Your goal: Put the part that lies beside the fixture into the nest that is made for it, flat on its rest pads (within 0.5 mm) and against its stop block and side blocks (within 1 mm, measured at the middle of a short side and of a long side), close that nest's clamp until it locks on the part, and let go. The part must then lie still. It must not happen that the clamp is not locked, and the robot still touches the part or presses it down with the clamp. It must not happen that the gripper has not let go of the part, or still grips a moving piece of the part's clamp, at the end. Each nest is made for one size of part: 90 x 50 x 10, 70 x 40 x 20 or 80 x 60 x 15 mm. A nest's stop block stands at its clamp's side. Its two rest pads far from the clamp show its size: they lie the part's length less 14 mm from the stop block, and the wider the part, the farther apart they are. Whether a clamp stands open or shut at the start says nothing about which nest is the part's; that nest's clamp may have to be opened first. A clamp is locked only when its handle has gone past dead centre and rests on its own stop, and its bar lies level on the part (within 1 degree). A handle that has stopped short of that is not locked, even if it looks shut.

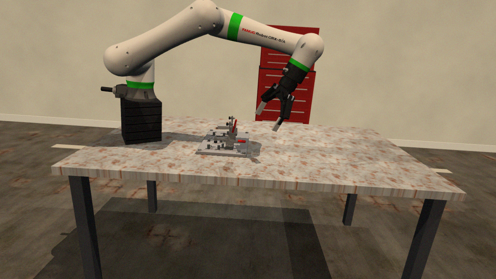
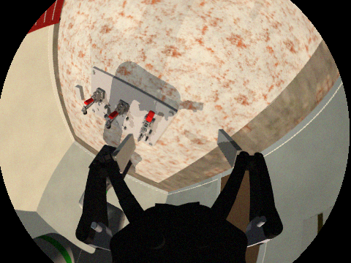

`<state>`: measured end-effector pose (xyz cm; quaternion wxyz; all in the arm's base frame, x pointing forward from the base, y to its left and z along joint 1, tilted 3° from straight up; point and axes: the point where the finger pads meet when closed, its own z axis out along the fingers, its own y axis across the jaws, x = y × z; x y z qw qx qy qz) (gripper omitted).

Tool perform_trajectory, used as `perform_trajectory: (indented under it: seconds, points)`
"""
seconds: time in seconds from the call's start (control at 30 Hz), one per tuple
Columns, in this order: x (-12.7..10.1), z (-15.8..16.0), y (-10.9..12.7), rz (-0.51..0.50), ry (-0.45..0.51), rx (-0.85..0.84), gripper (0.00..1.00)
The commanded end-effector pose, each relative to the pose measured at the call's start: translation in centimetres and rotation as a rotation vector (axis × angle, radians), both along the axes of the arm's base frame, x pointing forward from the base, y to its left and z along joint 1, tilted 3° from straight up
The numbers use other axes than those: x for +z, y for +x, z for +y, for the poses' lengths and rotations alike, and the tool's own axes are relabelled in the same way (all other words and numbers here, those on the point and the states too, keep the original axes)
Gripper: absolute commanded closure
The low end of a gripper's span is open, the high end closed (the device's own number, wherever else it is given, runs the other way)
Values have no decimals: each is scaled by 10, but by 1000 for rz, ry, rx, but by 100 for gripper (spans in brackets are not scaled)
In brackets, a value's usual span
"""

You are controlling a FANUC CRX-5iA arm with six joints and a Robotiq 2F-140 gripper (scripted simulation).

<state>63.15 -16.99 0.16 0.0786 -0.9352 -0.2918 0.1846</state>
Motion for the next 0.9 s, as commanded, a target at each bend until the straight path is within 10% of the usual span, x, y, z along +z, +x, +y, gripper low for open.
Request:
perform_trajectory:
  seconds: [0.0, 0.87]
  points:
    - [15, 8, -11, -69, -38, -61, 0]
    - [44, 45, -129, -285, -114, -382, 0]
